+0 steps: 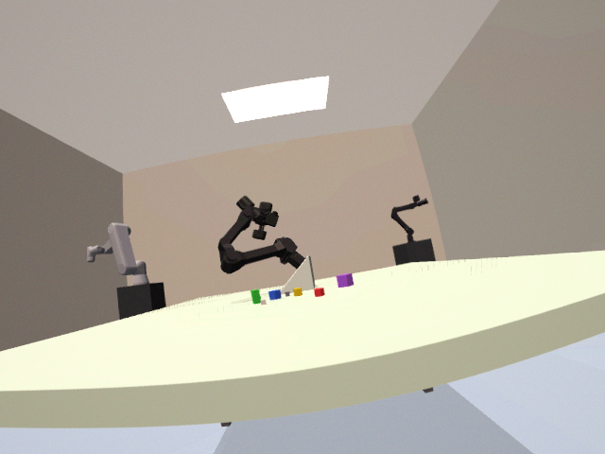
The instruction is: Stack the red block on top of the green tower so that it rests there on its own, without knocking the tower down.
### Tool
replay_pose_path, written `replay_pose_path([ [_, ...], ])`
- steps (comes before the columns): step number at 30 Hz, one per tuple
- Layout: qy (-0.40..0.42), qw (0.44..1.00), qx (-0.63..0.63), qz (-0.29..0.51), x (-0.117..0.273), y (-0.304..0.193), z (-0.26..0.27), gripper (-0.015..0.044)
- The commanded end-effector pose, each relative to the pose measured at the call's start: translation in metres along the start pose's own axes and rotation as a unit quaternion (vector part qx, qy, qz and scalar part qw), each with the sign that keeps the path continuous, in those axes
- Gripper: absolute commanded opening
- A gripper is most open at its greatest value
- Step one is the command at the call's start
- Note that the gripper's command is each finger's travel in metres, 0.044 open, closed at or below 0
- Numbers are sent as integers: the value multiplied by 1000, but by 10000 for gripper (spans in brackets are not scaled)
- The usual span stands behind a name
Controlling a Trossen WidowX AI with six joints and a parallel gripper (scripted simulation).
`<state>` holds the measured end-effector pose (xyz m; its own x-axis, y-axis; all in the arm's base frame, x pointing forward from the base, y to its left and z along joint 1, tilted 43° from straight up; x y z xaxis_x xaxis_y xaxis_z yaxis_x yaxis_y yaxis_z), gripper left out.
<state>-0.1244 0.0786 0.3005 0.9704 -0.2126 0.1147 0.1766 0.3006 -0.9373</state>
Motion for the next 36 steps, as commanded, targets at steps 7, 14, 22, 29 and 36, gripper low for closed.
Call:
replay_pose_path([
  [7, 85, 993, -1, -87, -3, 19, 39, 440],
  [14, 175, 963, -8, -206, 8, 50, 89, 440],
  [22, 246, 906, -29, -343, 40, 90, 137, 440],
  [29, 280, 847, -59, -449, 82, 127, 166, 440],
  [36, 286, 788, -91, -538, 132, 159, 183, 440],
])
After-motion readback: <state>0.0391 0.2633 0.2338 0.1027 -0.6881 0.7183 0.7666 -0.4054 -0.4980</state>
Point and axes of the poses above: the point midway between the two fingers, 35 mm back from their tips, its own x axis back along the fingers, its own z axis across the jaws, y = z × x, the point moved 6 cm from there along x, back along the fingers, and after that the axes turned 8 degrees about -x, right-handed, at the moved point
